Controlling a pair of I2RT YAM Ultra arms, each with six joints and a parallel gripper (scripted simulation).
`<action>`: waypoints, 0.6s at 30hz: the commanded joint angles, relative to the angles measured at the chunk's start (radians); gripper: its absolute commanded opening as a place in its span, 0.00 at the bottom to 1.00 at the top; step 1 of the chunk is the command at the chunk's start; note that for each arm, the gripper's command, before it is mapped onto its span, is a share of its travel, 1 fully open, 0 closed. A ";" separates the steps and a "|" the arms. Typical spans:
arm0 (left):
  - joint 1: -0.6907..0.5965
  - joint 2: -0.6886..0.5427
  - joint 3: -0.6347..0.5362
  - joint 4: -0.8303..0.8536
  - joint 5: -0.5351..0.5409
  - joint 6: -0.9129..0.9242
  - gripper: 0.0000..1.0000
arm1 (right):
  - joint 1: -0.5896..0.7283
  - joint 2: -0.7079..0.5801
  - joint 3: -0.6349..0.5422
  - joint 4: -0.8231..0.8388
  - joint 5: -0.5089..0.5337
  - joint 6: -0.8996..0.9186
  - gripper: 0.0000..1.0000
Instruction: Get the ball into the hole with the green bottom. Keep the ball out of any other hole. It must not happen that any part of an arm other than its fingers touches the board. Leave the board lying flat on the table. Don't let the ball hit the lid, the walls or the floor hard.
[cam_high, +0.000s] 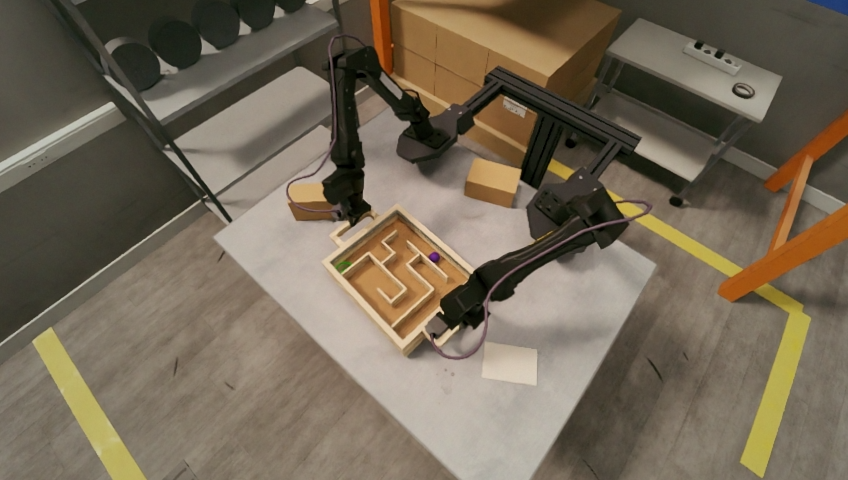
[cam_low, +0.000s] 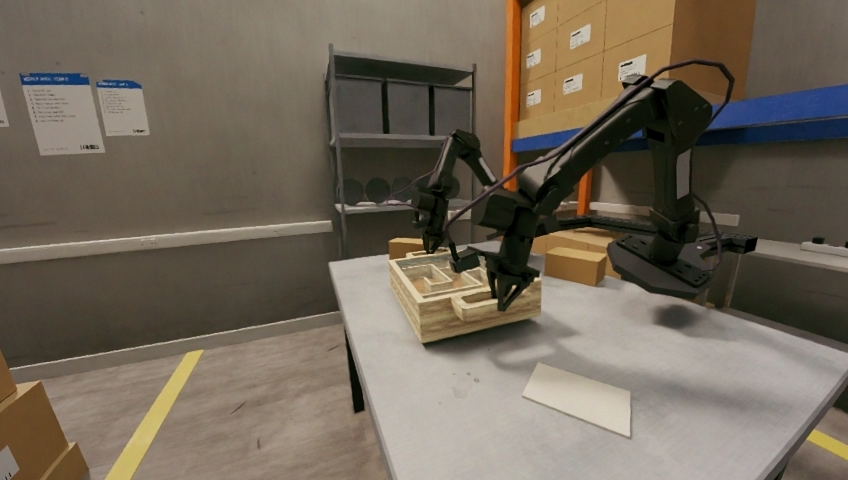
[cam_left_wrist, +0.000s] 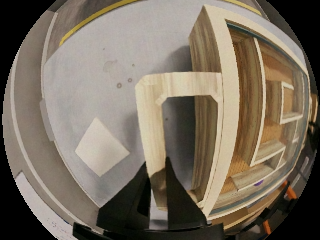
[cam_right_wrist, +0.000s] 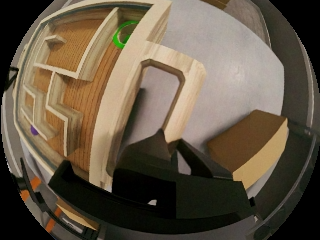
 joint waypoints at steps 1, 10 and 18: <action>0.008 -0.069 0.036 0.092 0.033 0.041 0.00 | 0.047 -0.069 0.051 0.015 0.068 0.021 0.00; 0.015 -0.065 0.008 0.111 0.083 0.047 0.00 | 0.080 -0.070 0.090 -0.067 0.110 0.039 0.00; -0.021 -0.048 0.091 0.005 -0.033 0.008 0.00 | 0.023 -0.053 0.107 0.014 0.003 -0.022 0.00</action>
